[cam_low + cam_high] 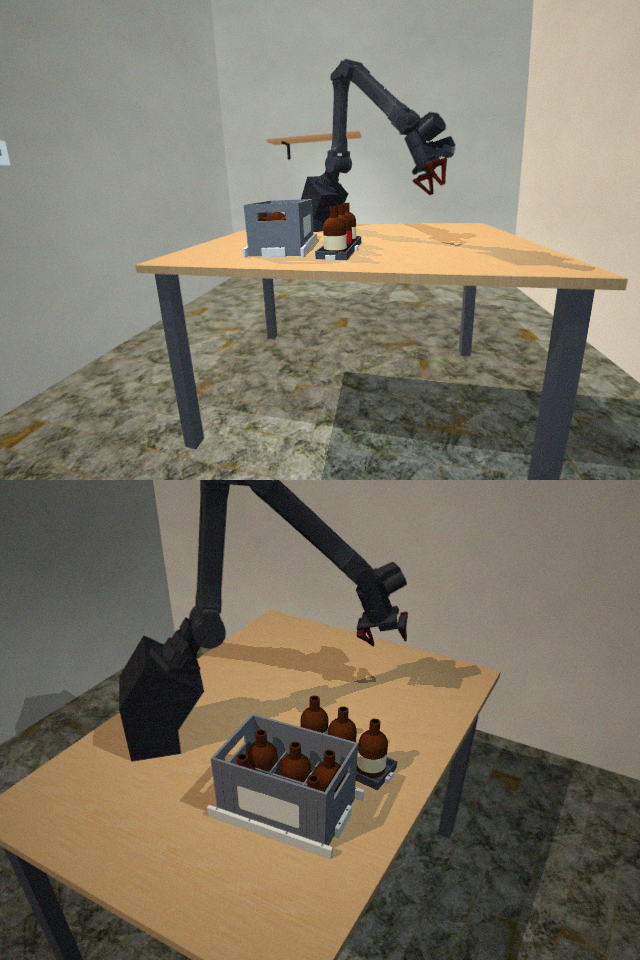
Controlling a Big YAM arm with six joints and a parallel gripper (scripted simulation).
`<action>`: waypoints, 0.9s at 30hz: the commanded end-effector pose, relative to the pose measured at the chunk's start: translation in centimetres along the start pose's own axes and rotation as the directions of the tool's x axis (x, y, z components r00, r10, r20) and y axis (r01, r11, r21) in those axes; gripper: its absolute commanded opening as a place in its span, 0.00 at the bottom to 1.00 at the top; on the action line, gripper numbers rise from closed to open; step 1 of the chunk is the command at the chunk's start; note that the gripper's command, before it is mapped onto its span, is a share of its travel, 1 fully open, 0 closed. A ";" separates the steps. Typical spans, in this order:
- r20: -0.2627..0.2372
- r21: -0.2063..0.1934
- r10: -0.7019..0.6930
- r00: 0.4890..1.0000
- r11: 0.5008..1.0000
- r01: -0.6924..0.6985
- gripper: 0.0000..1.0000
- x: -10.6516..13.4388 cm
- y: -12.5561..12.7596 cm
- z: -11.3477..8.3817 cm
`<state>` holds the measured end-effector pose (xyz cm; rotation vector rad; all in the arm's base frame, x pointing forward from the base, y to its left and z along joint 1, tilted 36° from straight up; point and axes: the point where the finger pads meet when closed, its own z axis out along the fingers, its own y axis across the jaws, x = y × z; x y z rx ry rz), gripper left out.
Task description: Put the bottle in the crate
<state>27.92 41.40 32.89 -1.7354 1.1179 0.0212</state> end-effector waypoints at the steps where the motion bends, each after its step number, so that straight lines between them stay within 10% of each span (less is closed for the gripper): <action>1: 0.034 0.153 0.144 0.989 0.977 -0.147 1.00 -0.2 -7.2 -2.6; 12: 0.028 0.332 0.370 0.929 0.873 -0.357 1.00 6.3 -13.8 -5.2; 27: 0.162 0.607 0.650 0.743 0.528 -0.594 1.00 18.3 -23.0 -13.1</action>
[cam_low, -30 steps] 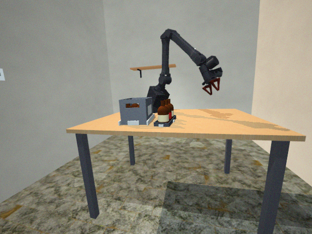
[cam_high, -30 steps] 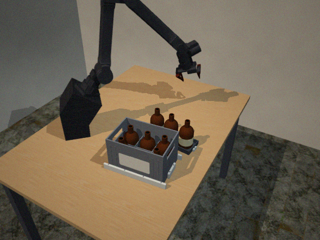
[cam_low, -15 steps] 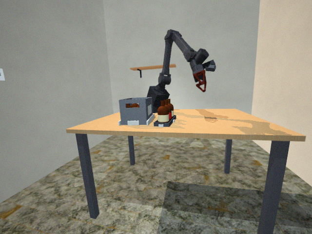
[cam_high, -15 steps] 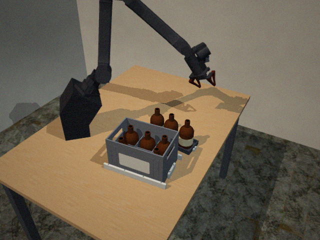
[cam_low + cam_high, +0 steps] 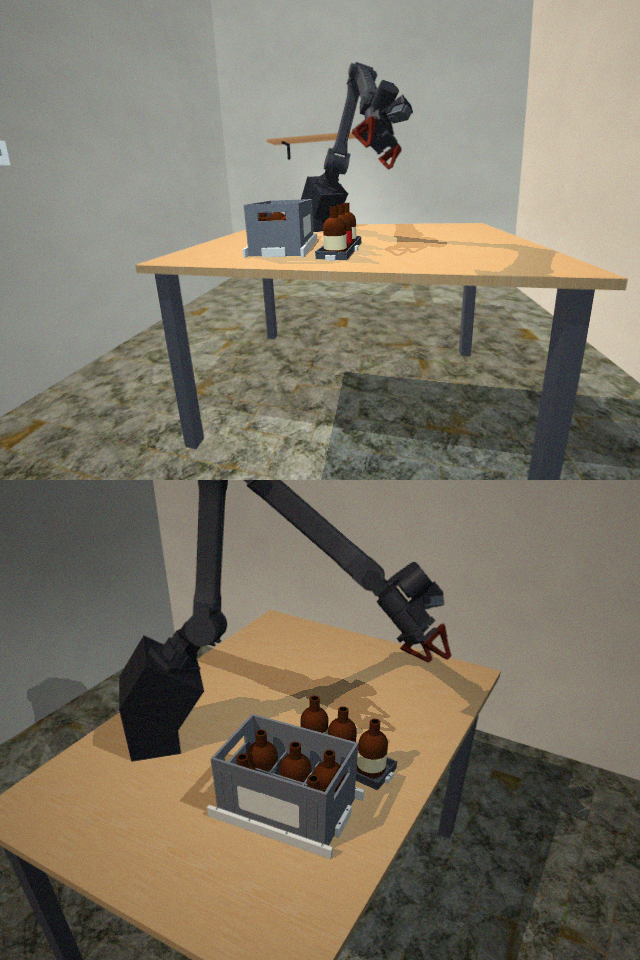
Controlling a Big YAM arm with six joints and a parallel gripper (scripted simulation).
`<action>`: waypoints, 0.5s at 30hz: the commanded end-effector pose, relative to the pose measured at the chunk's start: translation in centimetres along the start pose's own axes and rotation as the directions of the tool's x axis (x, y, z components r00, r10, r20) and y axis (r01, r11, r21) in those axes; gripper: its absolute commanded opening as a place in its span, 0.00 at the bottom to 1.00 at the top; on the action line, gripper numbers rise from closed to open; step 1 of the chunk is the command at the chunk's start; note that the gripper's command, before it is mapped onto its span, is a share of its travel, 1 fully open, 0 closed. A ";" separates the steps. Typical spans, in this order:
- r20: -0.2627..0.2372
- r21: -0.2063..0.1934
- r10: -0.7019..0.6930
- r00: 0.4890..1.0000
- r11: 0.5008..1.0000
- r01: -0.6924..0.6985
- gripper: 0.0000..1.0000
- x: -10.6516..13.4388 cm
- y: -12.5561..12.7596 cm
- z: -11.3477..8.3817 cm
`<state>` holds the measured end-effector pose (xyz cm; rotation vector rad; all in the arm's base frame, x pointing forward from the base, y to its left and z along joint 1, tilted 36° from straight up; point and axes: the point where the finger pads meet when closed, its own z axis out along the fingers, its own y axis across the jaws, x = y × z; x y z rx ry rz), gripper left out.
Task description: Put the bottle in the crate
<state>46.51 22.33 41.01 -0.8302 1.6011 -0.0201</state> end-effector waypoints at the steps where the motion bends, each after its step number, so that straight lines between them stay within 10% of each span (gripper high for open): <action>1: 0.086 0.088 0.100 0.991 0.990 -0.108 1.00 -4.1 -4.8 -1.0; 15: 0.217 0.370 0.367 0.905 0.827 -0.424 1.00 -0.1 -20.2 -5.4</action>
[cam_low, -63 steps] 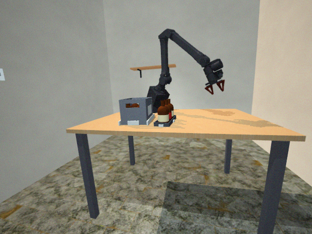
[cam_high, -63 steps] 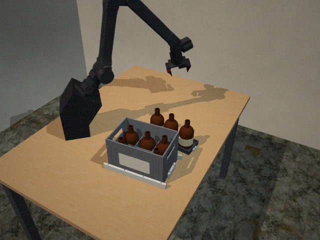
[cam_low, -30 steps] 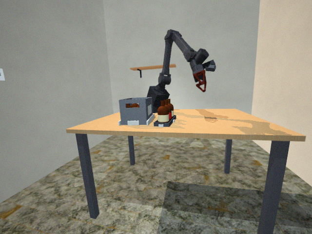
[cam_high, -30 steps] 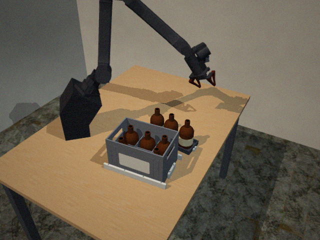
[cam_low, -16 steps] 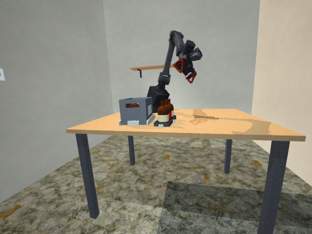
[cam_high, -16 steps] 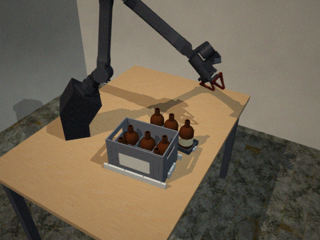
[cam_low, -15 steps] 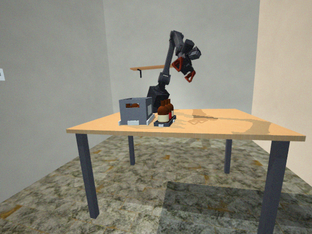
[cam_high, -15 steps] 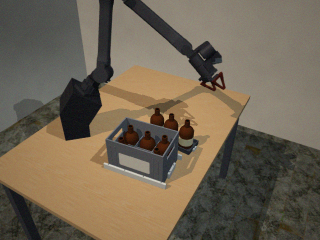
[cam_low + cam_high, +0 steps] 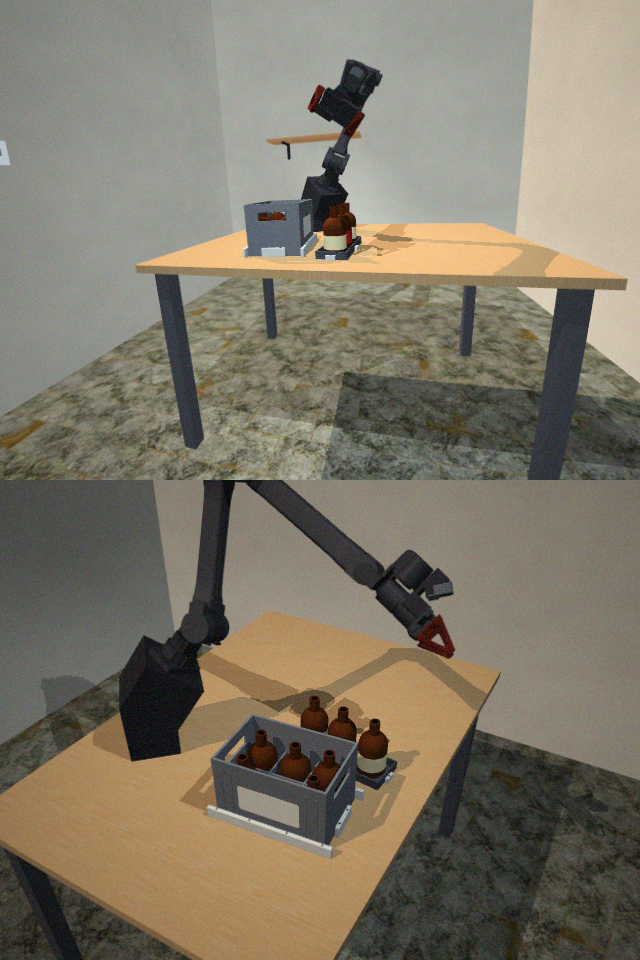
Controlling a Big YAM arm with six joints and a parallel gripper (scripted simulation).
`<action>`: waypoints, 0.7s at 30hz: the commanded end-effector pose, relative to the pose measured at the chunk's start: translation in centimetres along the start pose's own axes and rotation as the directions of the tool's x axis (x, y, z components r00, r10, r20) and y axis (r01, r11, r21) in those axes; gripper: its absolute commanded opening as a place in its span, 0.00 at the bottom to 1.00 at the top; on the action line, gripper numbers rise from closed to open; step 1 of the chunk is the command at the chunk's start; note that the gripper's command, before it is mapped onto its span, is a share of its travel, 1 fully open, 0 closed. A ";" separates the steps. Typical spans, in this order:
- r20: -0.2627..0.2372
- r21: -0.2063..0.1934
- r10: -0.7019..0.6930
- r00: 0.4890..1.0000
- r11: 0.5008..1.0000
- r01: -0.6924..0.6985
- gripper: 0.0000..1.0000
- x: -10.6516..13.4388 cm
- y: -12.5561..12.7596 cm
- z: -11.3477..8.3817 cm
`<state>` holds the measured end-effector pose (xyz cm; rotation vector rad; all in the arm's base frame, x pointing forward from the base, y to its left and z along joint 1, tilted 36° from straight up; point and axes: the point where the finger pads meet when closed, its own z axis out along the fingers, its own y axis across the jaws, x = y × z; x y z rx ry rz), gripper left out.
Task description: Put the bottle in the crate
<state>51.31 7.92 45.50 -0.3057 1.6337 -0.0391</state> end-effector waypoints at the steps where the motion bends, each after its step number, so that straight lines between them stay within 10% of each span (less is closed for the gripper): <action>1: 0.130 0.100 0.133 0.982 0.984 -0.147 1.00 -5.8 -5.8 -1.1; 6: 0.177 0.173 0.202 0.963 0.957 -0.232 1.00 -6.1 -10.2 -2.0; 8: -0.096 0.156 0.274 0.957 0.954 -0.258 1.00 4.0 -11.2 1.0; 19: -0.508 0.184 0.451 0.734 0.889 -0.419 1.00 22.3 -11.5 -0.6; 21: -0.508 0.184 0.451 0.734 0.889 -0.419 1.00 22.3 -11.5 -0.6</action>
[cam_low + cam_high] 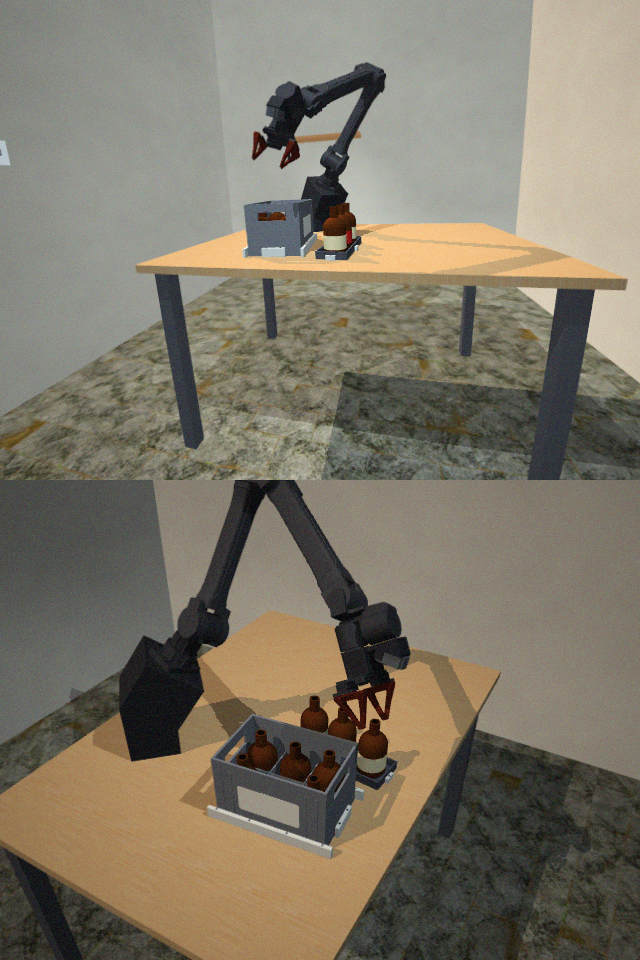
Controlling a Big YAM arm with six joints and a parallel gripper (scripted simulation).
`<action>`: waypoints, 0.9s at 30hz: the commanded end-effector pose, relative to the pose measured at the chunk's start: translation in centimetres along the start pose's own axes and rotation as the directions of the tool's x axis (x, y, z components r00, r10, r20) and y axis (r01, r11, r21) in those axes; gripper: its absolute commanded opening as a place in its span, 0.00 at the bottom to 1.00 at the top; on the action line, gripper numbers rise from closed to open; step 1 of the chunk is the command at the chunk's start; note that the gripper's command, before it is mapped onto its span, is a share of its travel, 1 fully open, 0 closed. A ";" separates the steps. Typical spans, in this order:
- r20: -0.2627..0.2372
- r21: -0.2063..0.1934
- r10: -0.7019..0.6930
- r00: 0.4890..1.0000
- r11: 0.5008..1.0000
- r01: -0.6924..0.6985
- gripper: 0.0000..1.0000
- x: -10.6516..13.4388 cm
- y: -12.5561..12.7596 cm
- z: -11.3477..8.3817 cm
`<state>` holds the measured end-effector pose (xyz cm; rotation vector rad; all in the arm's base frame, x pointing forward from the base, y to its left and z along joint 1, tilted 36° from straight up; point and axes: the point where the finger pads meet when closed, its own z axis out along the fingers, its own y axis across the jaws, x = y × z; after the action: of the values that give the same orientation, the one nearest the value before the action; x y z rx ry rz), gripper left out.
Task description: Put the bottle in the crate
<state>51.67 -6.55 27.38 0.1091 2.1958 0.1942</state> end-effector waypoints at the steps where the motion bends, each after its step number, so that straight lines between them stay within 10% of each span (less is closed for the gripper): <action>1: -0.077 0.013 0.073 0.994 0.997 -0.073 1.00 2.0 -2.5 0.6; 5: -0.282 0.003 0.222 0.933 0.973 -0.231 1.00 8.7 -5.3 1.4; 14: -0.542 0.044 0.463 0.701 0.849 -0.527 1.00 18.0 -7.6 0.0; 25: -0.588 0.064 0.524 0.616 0.789 -0.611 1.00 19.5 -7.9 -1.2; 26: -0.588 0.064 0.524 0.616 0.789 -0.611 0.00 19.5 -7.9 -1.2; 27: -0.589 0.062 0.522 0.617 0.791 -0.609 0.00 19.5 -7.8 -1.2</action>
<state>39.44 -10.73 10.85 0.7376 2.6910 0.8493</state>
